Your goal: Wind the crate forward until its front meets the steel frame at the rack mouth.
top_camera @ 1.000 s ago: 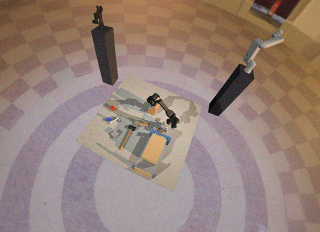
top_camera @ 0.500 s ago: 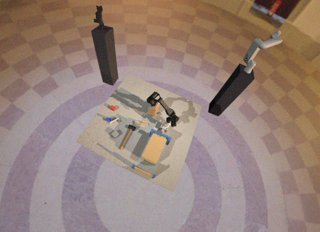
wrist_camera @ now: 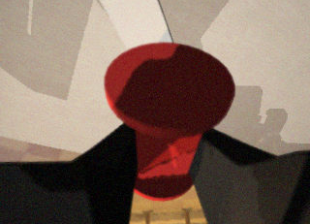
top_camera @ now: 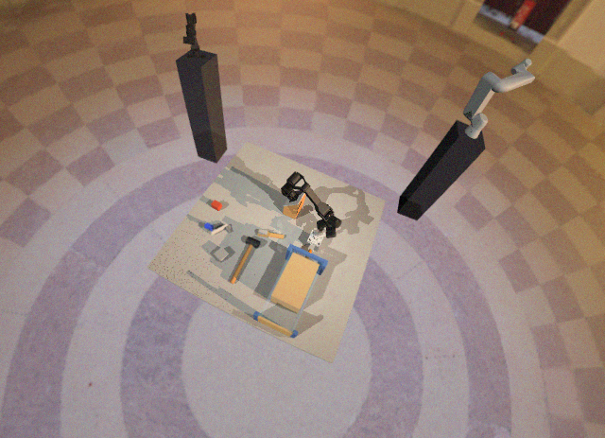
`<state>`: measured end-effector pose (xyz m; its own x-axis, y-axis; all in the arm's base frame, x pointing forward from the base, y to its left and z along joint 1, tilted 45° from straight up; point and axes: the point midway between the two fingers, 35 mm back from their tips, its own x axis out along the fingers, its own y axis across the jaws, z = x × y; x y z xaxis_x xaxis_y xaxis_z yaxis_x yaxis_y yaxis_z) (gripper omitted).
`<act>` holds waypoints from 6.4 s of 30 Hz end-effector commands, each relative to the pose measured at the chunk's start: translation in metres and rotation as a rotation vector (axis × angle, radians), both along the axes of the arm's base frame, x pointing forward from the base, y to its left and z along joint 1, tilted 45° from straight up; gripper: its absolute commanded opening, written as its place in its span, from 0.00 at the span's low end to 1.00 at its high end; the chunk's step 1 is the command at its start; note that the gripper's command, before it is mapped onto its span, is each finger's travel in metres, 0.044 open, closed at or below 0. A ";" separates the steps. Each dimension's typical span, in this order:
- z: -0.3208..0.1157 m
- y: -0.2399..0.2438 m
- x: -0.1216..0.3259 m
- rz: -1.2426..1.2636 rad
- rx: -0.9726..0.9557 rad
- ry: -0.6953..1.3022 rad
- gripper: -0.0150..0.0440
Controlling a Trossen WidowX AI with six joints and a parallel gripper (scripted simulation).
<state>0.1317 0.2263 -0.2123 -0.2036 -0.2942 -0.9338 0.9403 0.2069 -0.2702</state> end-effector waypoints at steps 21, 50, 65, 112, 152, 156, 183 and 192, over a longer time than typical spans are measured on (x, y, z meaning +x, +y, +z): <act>0.022 -0.029 -0.023 0.000 -0.040 0.026 0.25; 0.043 -0.051 -0.030 0.000 -0.042 0.026 0.25; 0.055 -0.063 -0.029 0.000 -0.043 0.026 0.25; 0.093 -0.107 -0.002 0.000 -0.048 0.025 0.25; 0.108 -0.128 0.035 0.000 -0.051 0.024 0.25; 0.109 -0.129 0.039 0.000 -0.051 0.024 0.25; 0.111 -0.135 0.069 0.000 -0.052 0.022 0.25; 0.110 -0.136 0.078 0.000 -0.052 0.022 0.25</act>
